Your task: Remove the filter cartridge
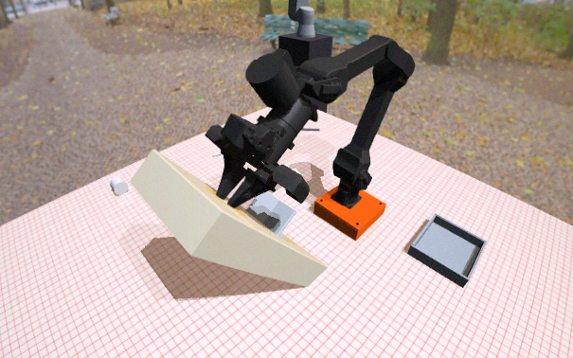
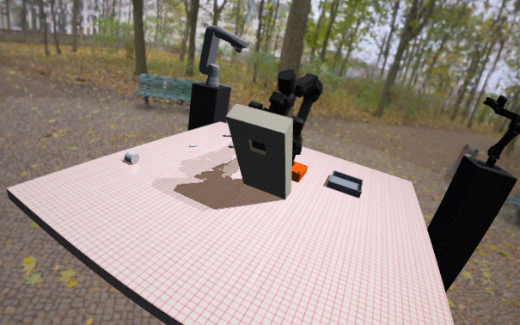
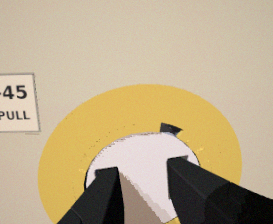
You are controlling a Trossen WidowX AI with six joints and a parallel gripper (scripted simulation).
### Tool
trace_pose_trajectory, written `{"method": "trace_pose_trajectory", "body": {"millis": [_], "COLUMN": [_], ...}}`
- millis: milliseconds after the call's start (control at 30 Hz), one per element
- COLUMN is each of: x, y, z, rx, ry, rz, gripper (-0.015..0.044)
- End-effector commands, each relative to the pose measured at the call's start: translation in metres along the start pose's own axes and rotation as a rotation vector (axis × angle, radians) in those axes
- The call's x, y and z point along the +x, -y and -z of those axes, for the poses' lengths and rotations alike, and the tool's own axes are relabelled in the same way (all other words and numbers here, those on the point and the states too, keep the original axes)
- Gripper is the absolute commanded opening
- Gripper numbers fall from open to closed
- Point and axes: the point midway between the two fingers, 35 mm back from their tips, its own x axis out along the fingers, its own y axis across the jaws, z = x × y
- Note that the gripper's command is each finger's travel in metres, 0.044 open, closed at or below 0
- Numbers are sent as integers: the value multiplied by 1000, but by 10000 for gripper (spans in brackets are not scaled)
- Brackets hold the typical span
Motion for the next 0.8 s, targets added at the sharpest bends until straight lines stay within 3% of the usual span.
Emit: {"method": "trace_pose_trajectory", "body": {"millis": [0,767], "x": [5,5], "y": [0,0], "z": [1,1], "rx": [-133,-935], "ry": [-5,-6], "rz": [2,0], "gripper": [0,0]}}
